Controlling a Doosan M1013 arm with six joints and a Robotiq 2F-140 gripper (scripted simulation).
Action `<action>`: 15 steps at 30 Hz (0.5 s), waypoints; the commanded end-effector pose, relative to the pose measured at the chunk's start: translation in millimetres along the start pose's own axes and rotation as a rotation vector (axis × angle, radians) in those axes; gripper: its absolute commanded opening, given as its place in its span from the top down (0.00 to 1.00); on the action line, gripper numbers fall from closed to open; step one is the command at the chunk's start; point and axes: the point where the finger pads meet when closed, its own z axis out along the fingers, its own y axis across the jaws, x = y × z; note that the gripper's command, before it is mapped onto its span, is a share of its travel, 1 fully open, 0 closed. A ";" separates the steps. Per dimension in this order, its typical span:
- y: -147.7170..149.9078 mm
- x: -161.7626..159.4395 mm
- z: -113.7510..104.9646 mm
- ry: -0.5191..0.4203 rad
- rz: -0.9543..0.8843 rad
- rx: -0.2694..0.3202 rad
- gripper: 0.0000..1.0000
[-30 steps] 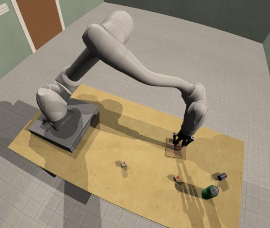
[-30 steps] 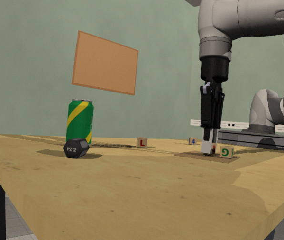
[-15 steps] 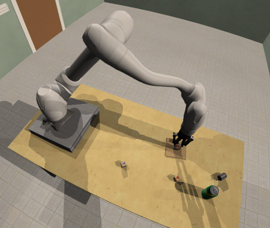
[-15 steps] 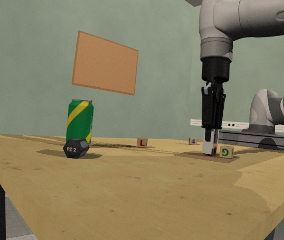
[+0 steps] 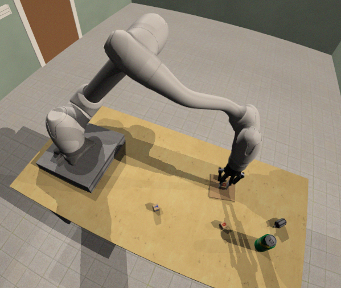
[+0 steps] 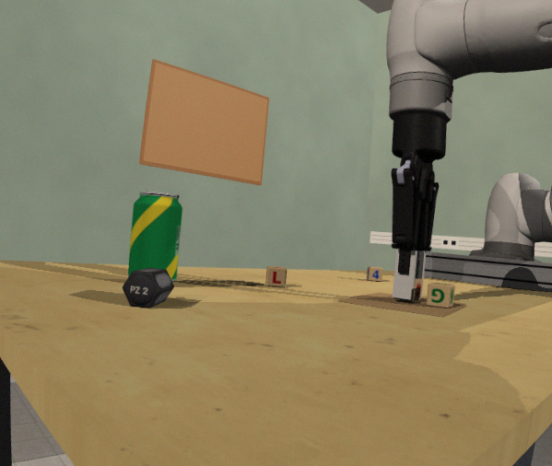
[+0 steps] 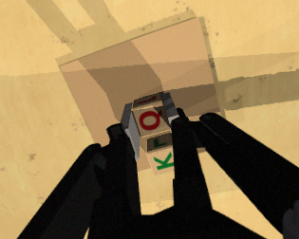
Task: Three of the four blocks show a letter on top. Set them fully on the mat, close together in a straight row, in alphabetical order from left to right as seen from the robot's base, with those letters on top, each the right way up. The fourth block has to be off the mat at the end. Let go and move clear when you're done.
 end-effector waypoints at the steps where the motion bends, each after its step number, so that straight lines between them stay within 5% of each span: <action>1: 0.8 -4.9 0.6 -0.004 -0.006 0.003 0.76; 15: 1.0 -4.9 3.5 -0.004 -0.007 0.002 0.76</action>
